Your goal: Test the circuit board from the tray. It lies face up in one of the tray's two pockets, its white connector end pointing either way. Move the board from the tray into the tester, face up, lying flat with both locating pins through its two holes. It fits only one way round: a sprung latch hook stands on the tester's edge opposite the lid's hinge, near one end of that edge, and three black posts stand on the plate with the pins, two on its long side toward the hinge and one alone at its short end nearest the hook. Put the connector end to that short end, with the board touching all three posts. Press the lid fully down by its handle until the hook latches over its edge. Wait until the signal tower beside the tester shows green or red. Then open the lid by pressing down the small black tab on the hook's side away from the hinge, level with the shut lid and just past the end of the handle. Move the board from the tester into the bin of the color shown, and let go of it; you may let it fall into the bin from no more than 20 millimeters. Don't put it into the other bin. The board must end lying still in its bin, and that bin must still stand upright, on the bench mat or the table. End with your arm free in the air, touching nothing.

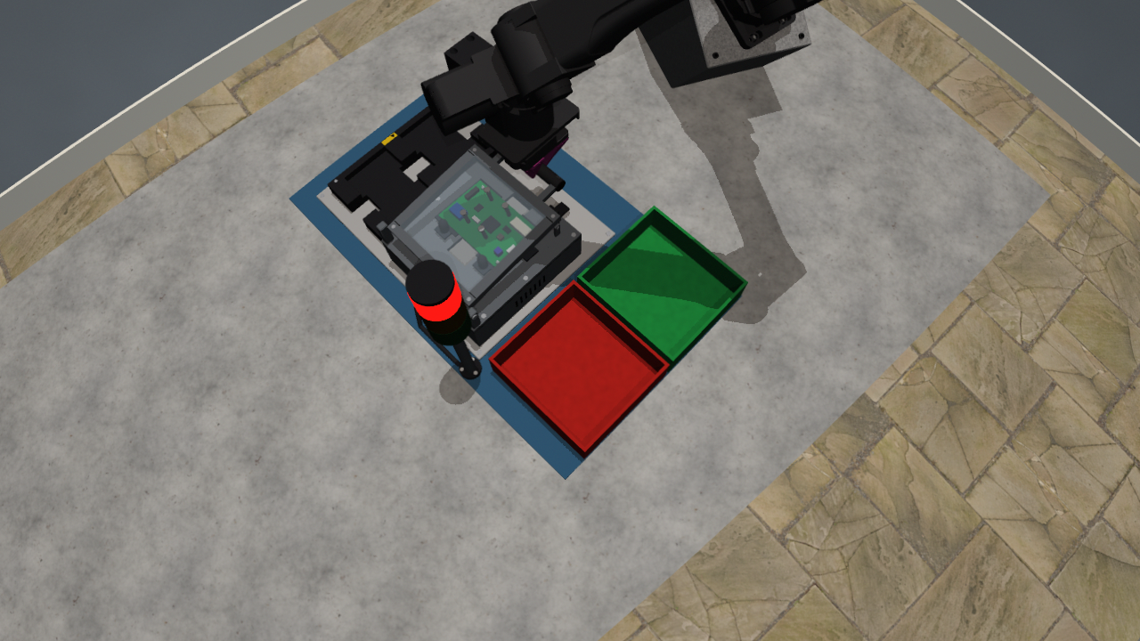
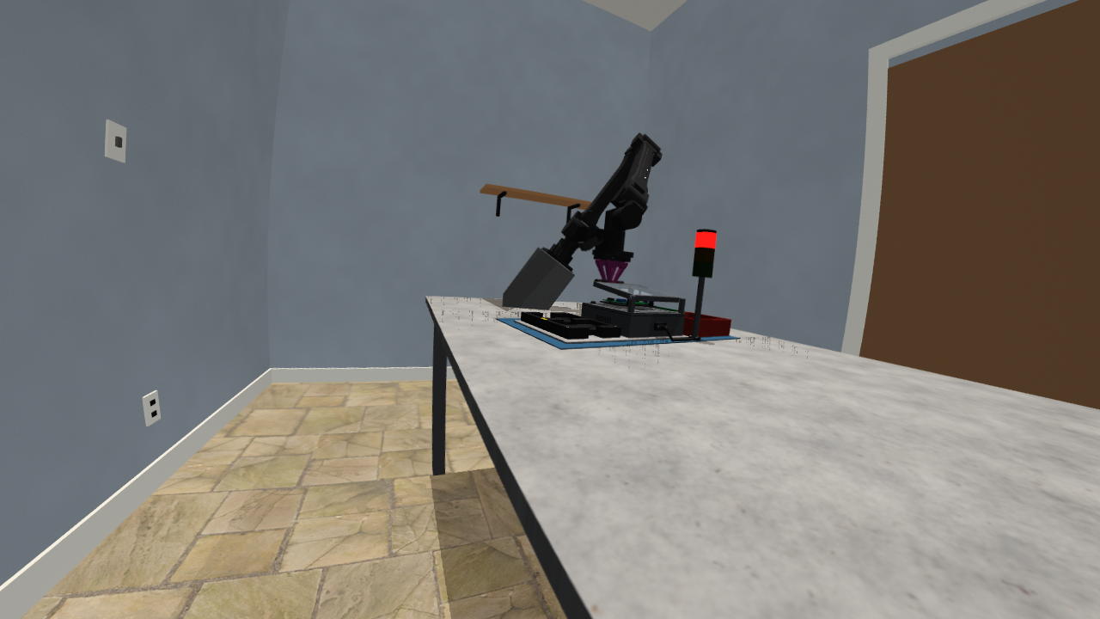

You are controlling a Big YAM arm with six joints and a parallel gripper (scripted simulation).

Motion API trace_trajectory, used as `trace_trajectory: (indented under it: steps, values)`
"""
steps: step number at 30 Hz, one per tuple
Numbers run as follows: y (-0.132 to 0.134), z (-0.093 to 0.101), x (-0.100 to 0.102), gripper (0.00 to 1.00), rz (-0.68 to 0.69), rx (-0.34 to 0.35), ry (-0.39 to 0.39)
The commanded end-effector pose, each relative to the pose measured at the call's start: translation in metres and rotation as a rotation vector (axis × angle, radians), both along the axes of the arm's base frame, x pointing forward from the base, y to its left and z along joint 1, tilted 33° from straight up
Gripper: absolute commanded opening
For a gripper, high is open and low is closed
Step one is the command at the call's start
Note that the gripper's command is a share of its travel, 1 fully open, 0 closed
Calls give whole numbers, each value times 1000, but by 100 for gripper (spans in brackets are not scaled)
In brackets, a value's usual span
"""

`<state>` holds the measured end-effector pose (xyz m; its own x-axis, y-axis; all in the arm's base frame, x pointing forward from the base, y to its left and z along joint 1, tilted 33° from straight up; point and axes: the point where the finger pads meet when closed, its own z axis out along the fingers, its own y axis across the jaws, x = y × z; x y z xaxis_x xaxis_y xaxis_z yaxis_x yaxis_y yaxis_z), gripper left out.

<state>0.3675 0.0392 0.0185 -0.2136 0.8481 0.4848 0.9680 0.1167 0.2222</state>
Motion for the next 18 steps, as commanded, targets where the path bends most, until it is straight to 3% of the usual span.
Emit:
trace_trajectory:
  steps: [1,18]
  values:
    - [-21,39,19,0,-26,-9,-80]
    - [-42,81,27,0,-27,-13,-85]
